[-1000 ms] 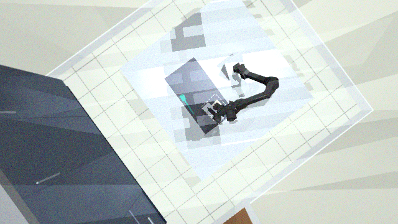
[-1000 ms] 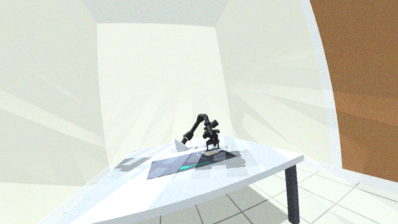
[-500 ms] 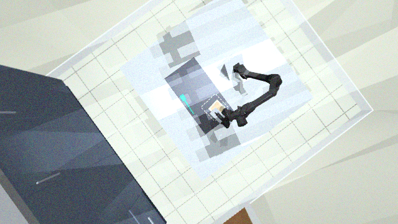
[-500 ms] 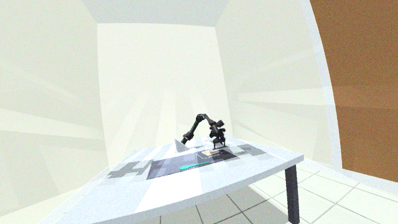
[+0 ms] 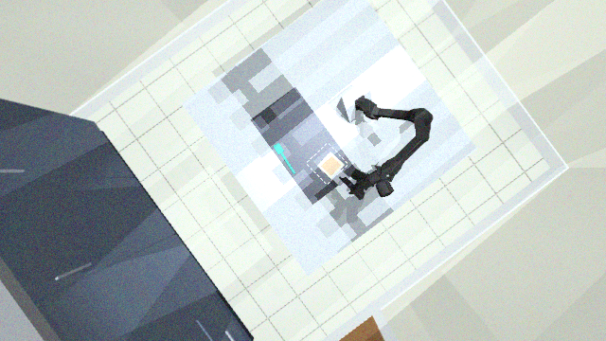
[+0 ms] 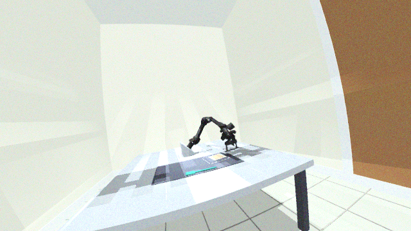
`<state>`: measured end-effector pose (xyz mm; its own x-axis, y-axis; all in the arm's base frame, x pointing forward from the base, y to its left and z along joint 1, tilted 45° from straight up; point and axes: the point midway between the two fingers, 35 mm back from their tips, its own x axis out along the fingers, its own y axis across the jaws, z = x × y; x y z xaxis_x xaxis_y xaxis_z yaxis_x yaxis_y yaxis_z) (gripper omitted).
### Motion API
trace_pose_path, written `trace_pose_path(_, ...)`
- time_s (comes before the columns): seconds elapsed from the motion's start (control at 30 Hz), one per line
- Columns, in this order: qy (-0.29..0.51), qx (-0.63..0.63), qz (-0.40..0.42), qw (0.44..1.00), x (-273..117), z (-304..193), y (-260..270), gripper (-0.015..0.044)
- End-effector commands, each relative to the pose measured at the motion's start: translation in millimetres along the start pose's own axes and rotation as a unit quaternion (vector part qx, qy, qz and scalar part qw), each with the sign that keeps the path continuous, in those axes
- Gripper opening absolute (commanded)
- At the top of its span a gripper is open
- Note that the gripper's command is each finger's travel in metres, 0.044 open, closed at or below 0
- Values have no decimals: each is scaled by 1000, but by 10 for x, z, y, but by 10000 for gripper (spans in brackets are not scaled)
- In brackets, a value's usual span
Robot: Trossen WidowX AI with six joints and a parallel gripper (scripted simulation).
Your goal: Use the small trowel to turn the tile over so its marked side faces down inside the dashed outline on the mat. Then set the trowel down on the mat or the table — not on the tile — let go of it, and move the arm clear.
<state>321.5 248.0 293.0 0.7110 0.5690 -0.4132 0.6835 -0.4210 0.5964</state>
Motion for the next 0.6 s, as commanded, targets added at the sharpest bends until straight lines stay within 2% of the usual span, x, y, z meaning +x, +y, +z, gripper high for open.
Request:
trace_pose_path(0.0,9,15,18,1000,-137,-184,34,0)
trace_pose_path(0.57,10,16,18,1000,-42,-196,-65,0)
